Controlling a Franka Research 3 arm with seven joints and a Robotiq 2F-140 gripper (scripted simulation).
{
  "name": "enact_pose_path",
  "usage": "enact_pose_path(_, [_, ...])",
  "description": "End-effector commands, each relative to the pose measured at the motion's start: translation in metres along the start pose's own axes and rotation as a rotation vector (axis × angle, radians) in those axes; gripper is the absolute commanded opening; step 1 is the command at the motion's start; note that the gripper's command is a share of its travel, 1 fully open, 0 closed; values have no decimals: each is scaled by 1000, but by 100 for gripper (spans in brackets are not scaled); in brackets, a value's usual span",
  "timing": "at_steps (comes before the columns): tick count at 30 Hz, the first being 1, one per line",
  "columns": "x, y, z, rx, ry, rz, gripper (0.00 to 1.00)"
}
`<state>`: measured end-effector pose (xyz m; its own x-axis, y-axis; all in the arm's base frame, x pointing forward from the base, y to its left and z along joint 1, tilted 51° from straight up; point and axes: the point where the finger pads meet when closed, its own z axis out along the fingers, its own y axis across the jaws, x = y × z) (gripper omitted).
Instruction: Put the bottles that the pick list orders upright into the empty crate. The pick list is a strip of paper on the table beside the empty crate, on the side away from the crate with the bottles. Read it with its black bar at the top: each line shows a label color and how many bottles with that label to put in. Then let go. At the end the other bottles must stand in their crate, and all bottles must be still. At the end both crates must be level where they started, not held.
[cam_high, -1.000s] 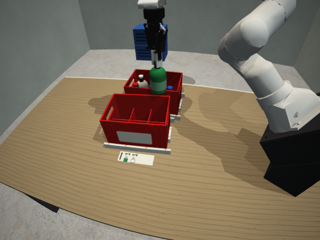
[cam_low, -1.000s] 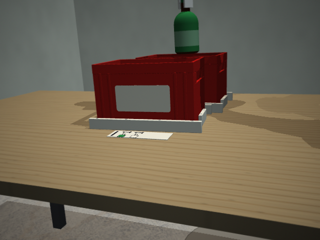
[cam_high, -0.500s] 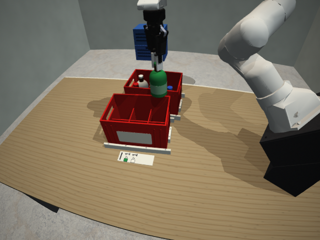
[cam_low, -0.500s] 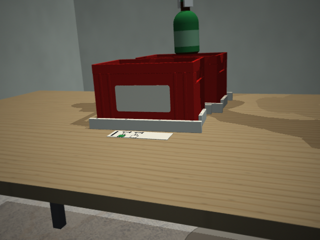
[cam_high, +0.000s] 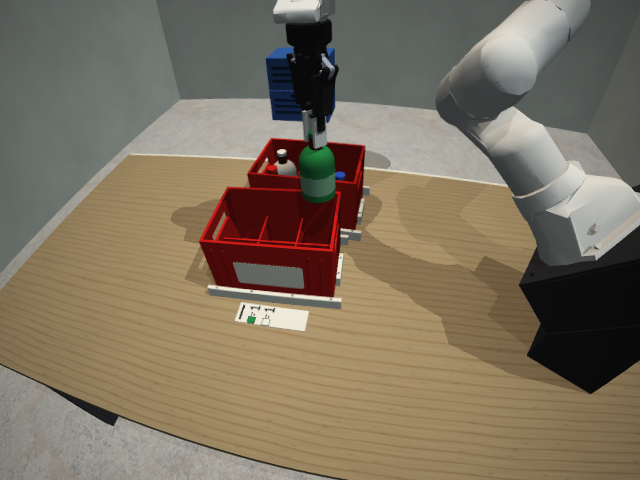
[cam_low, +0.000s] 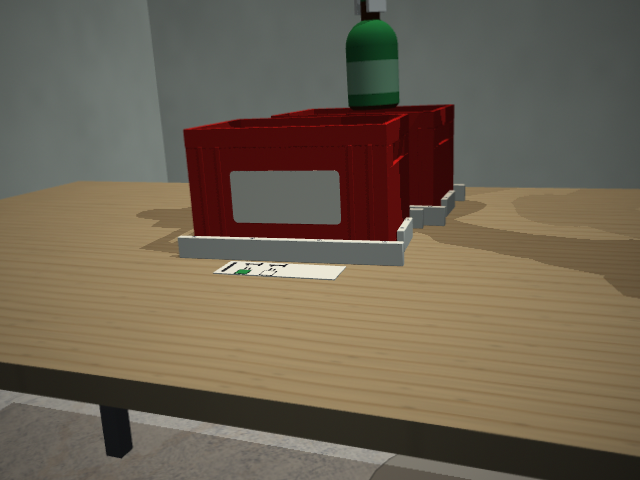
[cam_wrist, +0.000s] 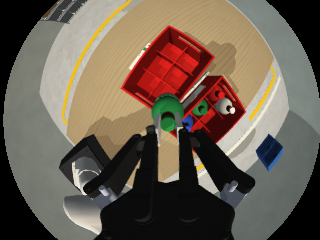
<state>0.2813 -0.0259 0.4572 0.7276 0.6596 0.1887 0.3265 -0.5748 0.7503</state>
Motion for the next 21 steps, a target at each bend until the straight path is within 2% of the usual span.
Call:
enact_pose_path(1, [7, -5, -2, -1, 11, 26, 0])
enact_pose_path(7, [15, -16, -2, -1, 11, 26, 0])
enact_pose_path(21, [17, -15, -2, -1, 11, 26, 0])
